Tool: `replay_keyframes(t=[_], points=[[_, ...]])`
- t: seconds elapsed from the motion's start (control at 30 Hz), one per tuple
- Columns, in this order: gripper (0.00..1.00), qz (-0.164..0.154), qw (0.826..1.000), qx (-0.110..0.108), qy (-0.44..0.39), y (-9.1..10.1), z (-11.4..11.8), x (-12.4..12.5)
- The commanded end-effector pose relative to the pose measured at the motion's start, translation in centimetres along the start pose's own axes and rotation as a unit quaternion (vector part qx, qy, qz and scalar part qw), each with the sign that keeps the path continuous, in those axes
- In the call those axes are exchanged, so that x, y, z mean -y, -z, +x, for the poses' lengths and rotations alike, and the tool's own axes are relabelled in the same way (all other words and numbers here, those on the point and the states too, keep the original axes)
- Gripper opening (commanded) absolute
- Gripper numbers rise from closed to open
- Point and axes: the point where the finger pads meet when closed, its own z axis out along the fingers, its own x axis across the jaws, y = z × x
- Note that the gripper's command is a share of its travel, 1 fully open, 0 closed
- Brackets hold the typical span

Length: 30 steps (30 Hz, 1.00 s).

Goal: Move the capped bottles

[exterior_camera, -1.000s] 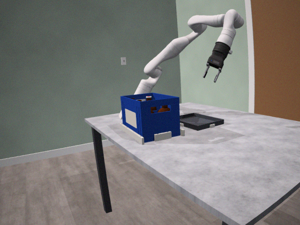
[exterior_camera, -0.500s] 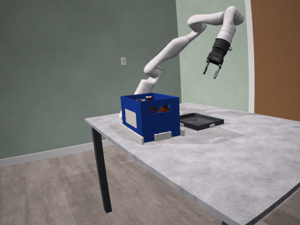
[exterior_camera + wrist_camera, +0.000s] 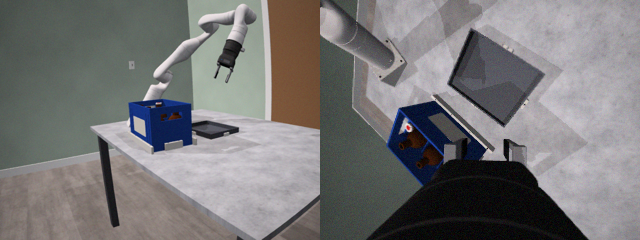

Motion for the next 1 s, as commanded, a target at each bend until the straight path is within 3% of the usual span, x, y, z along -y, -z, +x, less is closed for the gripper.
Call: replay_keyframes(t=[0.0,0.3,0.77,0.97], points=[[1.0,0.01,1.0,-0.009,-0.025,-0.7,-1.0,-0.2],[1.0,0.032,0.998,-0.016,-0.047,-2.6,-1.8,0.3],[1.0,0.078,0.989,-0.042,-0.118,-5.9,-5.0,0.4],[1.0,0.089,0.986,-0.045,-0.131,-6.5,-5.6,0.6]])
